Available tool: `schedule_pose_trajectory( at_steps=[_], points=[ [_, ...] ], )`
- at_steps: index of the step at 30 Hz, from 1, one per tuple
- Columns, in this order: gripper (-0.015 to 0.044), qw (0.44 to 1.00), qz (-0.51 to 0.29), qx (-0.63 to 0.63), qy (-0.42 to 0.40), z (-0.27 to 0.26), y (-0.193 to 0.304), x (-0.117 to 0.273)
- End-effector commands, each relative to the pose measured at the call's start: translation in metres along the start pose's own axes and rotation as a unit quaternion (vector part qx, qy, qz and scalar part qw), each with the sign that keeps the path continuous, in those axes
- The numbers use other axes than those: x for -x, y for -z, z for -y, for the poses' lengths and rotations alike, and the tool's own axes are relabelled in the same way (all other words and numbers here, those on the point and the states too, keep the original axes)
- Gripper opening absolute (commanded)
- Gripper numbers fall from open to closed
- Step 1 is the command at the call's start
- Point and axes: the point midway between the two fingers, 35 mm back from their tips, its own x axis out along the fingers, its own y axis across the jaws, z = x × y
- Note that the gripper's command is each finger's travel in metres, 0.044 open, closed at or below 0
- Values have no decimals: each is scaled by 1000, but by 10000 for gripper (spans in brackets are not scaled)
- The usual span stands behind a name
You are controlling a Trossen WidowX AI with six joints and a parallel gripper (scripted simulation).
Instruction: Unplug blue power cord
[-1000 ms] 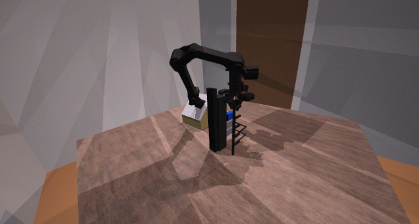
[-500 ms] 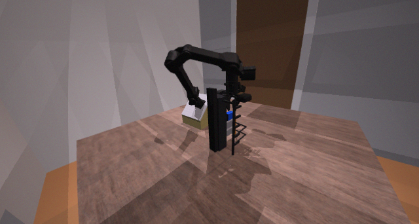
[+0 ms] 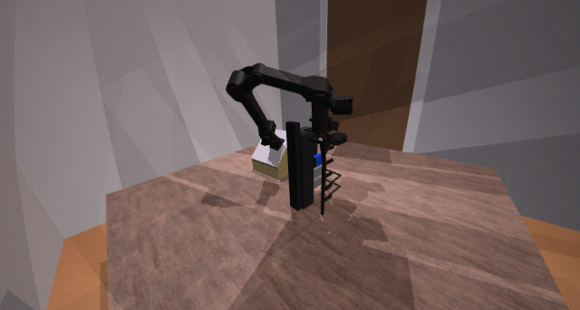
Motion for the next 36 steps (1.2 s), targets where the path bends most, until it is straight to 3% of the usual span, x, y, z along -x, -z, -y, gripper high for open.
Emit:
schedule_pose_trajectory(
  at_steps=[1,4,12,36],
  points=[
    [134,1000,0,0,0,0,0,0],
    [55,1000,0,0,0,0,0,0],
    [2,1000,0,0,0,0,0,0],
    [0,1000,2,1,1,2,-34,3]
  ],
)
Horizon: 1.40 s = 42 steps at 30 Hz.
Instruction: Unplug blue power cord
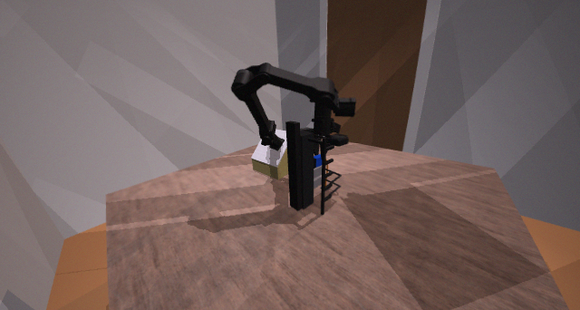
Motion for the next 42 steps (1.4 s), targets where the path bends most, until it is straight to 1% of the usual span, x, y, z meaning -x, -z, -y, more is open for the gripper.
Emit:
schedule_pose_trajectory(
  at_steps=[1,16,17,22,42],
  points=[
    [0,999,37,0,6,1,-31,11],
    [0,999,37,1,6,0,-55,16],
    [26,999,36,-10,-1,1,-43,10],
    [157,999,36,-10,-1,1,-43,10],
    [160,999,35,1,7,0,-39,18]
  ],
)
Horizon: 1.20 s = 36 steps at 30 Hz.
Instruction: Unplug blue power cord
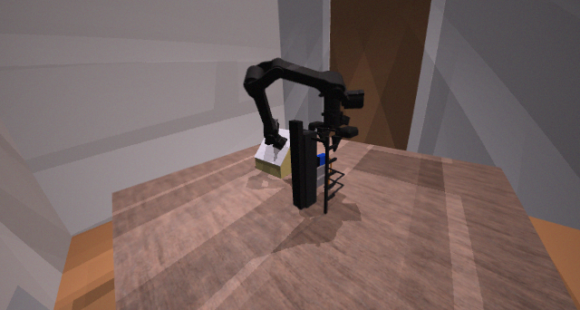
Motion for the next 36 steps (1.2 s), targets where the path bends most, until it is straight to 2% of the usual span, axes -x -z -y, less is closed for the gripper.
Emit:
schedule_pose_trajectory(
  at_steps=[1,27,36],
  points=[
    [160,1000,-2,2,2,1,5,1],
    [160,1000,-3,3,2,0,47,1],
    [160,1000,-3,3,2,0,48,-4]
  ],
)
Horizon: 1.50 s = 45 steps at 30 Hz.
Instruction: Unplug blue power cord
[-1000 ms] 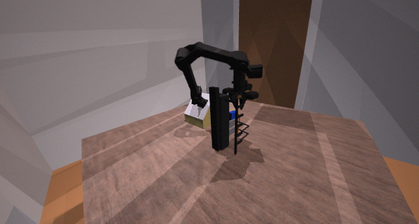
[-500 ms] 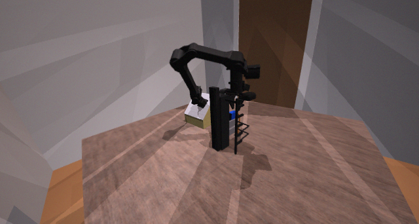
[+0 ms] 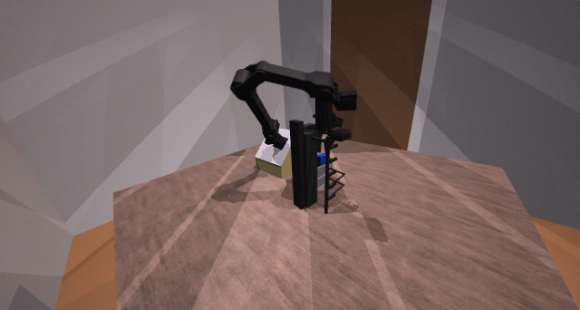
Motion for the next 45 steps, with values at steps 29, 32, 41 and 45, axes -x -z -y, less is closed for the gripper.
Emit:
schedule_pose_trajectory(
  at_steps=[29,32,41,45],
  points=[
    [0,1000,0,0,0,1,-11,-8],
    [0,1000,1,0,0,2,-16,-8],
    [0,1000,1,0,0,3,-31,-6],
    [0,1000,1,1,0,3,-37,-5]
  ],
)
